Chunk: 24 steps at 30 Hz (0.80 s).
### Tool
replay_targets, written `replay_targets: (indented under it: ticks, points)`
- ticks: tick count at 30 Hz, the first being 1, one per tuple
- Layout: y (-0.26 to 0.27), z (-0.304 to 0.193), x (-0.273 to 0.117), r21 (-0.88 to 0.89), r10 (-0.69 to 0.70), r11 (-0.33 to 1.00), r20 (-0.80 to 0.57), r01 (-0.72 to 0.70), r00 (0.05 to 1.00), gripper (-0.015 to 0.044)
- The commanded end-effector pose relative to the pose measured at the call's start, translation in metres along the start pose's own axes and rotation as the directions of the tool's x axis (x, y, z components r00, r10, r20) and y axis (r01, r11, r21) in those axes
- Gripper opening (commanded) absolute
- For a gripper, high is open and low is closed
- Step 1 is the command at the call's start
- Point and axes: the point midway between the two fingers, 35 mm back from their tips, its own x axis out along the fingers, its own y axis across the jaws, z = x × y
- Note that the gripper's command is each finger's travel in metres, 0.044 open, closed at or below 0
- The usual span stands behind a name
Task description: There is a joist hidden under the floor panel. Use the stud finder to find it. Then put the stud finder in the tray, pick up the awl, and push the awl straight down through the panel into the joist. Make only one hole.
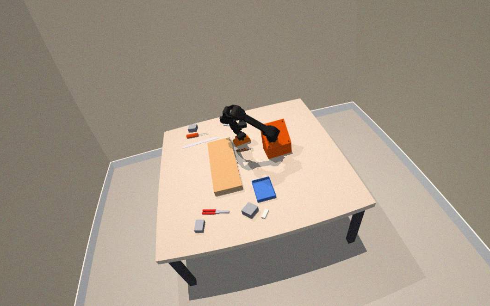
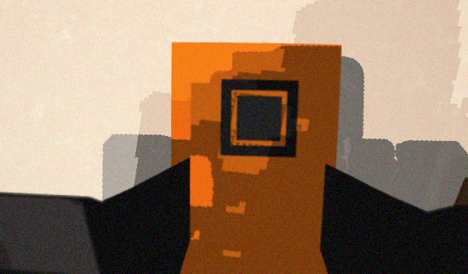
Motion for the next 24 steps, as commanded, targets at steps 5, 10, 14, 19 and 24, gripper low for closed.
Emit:
replay_targets:
  ticks: [5, 10, 14, 19, 24]
  points:
    - [0.003, 0.006, -0.031, 0.004, -0.001, 1.000, -0.003, 0.001, 1.000, 0.0004]
    - [0.002, 0.022, -0.082, 0.005, 0.000, 1.000, -0.002, 0.000, 1.000, 0.0000]
    - [0.001, 0.029, -0.098, 0.005, 0.000, 1.000, -0.001, 0.000, 1.000, 0.0000]
    - [0.001, 0.027, -0.098, -0.032, 0.003, 0.999, -0.009, -0.003, 1.000, 0.0000]
    - [0.004, 0.018, -0.100, -0.195, 0.015, 0.981, -0.041, -0.023, 0.999, 0.0000]
